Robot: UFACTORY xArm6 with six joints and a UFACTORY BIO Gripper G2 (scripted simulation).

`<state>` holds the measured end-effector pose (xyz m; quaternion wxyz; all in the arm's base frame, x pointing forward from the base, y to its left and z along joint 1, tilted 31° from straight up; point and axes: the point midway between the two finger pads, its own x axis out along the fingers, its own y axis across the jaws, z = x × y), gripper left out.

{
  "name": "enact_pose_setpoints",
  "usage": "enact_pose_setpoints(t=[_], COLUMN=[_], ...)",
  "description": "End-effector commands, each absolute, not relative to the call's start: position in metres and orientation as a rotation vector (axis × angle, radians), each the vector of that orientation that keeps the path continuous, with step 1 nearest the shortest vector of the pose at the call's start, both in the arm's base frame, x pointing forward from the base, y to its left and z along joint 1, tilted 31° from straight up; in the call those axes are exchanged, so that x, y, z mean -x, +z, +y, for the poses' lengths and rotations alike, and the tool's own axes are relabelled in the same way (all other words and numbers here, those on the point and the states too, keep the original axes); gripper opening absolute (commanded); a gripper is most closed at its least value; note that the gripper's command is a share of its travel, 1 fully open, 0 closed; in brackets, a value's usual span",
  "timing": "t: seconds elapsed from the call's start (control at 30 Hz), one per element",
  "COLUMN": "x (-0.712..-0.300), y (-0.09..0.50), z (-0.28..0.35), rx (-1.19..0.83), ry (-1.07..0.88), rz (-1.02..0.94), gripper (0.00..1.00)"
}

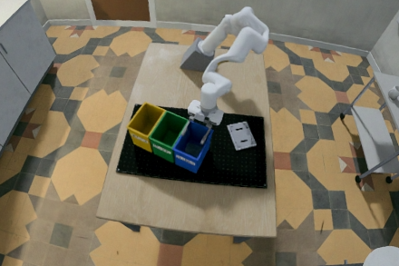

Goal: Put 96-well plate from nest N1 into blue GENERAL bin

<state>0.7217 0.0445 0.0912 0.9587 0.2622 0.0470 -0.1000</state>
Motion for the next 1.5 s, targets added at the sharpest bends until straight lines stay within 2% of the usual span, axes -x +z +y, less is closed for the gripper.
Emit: enact_pose_setpoints(t=[0.0, 0.13, 0.5, 1.47], x=[-0.723, -0.723, -0.672, -0.557], y=[0.094, 0.094, 0.109, 0.144], z=[0.043, 0.043, 0.028, -0.006], rx=[-0.532, -0.532, -0.539, -0.539], ry=[-0.203, -0.203, 0.131, 0.131], rz=[0.091, 0.091, 0.0, 0.0], gripper=[0.18, 0.18, 0.18, 0.18])
